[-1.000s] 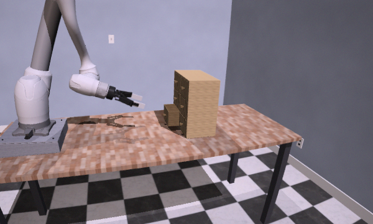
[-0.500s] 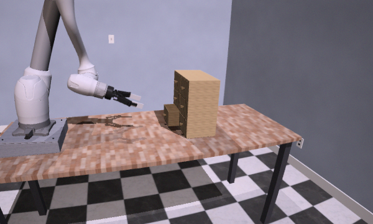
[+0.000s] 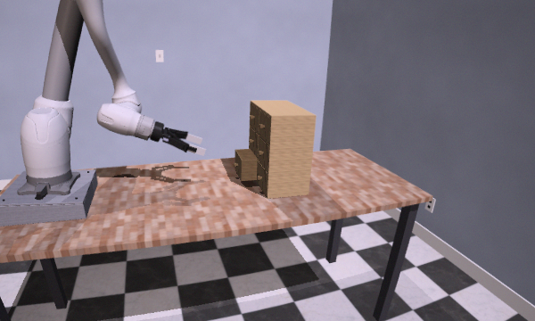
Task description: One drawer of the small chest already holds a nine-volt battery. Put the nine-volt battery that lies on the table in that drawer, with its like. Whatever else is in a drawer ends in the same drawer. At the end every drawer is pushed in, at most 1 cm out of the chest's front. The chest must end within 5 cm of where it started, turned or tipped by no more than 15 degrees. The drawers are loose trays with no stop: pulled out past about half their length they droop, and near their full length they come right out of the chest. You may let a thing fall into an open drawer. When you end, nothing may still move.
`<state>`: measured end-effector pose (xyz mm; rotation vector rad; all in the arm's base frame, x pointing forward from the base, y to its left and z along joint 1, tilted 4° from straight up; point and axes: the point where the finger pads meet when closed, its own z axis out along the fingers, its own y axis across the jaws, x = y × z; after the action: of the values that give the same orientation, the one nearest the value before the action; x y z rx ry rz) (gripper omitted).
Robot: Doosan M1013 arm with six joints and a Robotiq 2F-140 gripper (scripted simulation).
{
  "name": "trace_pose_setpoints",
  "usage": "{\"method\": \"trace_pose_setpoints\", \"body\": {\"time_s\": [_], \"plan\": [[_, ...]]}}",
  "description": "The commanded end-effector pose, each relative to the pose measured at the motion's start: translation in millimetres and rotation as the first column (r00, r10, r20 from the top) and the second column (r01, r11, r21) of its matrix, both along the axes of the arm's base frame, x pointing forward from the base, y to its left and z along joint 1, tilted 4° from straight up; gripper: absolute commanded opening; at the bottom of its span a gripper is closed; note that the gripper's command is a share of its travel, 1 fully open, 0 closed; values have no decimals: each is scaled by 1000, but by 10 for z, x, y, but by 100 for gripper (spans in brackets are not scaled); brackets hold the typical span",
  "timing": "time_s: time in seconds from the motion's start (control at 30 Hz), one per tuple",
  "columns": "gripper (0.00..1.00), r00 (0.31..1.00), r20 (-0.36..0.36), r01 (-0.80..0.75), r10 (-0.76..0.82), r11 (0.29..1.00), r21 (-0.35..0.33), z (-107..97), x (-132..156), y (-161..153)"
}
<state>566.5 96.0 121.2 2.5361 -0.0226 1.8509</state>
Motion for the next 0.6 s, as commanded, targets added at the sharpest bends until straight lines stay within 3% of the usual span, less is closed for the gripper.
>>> {"method": "trace_pose_setpoints", "body": {"time_s": [0.0,0.57], "plan": [[100,1000,-17,0,0,1000,0,6,-1,1],[100,985,-173,-1,2,1000,2,57,-5,0]]}}
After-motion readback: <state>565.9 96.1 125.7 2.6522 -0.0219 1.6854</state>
